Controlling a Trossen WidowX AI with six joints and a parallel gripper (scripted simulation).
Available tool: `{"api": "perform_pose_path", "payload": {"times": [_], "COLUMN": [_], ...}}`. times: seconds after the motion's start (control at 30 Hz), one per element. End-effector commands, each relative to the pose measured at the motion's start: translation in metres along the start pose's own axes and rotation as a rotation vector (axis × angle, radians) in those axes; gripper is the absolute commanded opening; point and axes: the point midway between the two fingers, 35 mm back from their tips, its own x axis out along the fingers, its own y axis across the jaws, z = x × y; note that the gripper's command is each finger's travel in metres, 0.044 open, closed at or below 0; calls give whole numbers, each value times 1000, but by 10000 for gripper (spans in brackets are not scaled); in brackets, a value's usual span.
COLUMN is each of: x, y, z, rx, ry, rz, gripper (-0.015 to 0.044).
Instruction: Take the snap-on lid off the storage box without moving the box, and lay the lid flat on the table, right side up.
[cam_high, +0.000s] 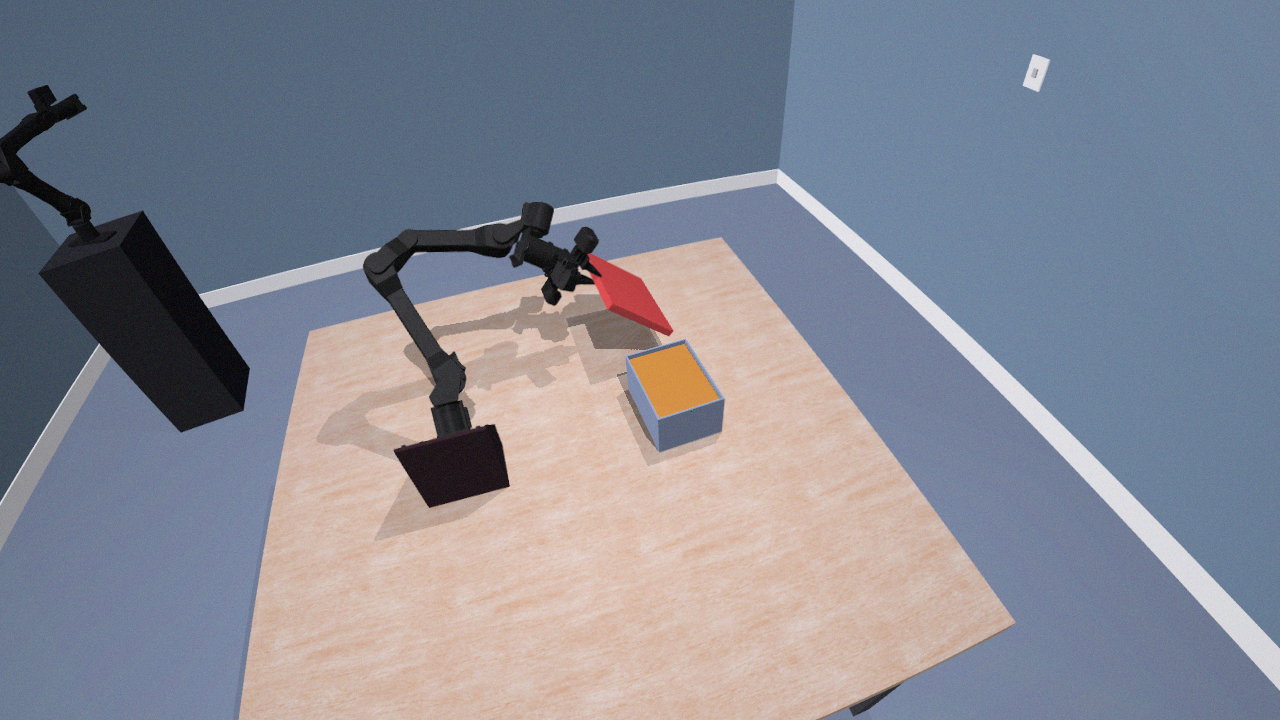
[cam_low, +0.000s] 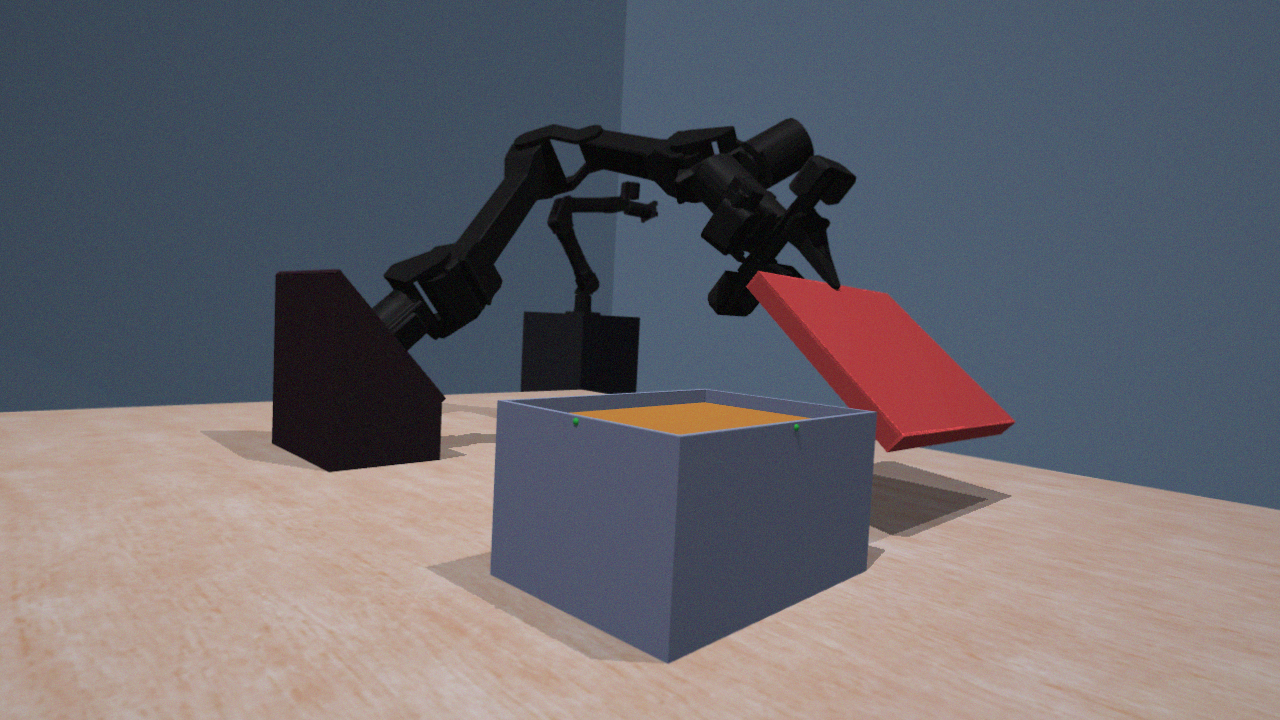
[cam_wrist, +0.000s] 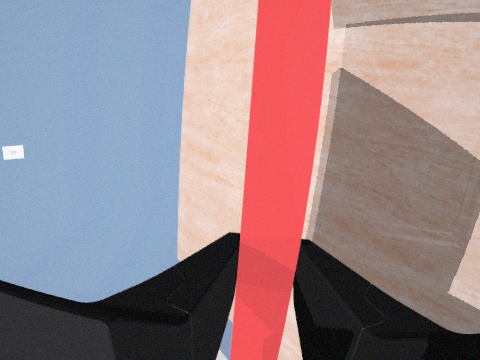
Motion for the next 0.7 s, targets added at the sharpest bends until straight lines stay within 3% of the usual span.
{"api": "perform_pose_path", "payload": {"times": [0.0, 0.67], "x": [2, 12], "y": [0, -12], "z": [0, 0], "rx": [2, 3], "ry": [-3, -2], "rz": [13, 14], "gripper": [0, 0]}}
